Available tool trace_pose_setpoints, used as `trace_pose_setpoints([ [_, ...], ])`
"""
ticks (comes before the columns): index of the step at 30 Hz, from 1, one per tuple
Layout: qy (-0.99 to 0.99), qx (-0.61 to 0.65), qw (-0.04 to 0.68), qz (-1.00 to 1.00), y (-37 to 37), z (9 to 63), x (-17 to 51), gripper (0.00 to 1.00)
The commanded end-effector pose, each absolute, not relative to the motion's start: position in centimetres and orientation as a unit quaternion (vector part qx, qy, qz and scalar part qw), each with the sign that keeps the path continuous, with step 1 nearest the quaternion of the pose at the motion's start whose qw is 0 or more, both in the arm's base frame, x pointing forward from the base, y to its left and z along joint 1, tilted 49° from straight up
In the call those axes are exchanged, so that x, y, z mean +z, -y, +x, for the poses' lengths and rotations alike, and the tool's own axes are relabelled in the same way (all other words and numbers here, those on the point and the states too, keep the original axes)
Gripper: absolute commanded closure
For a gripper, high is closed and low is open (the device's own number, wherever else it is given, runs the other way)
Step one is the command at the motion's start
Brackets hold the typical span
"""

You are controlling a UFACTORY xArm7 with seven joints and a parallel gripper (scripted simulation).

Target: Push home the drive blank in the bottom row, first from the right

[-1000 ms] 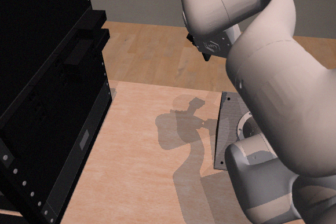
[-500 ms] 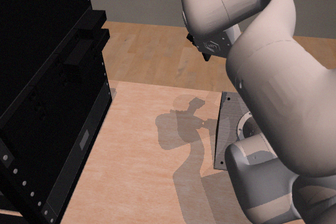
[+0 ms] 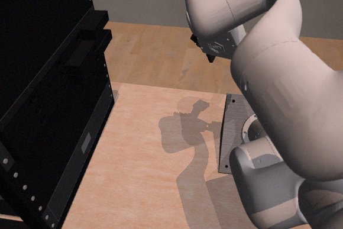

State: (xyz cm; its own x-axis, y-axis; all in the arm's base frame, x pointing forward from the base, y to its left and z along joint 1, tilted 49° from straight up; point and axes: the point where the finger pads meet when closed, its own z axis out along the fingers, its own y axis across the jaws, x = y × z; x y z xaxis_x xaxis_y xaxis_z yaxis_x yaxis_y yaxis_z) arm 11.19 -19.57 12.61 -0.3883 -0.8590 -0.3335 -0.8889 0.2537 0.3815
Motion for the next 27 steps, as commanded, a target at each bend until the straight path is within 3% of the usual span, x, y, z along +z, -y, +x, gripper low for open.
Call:
trace_pose_setpoints([
  [1, -0.792, 0.260, 0.029, -0.552, 19.70, 11.22, 12.67, 0.00],
  [27, -0.793, 0.259, 0.025, -0.550, 19.92, 11.05, 12.48, 0.00],
])
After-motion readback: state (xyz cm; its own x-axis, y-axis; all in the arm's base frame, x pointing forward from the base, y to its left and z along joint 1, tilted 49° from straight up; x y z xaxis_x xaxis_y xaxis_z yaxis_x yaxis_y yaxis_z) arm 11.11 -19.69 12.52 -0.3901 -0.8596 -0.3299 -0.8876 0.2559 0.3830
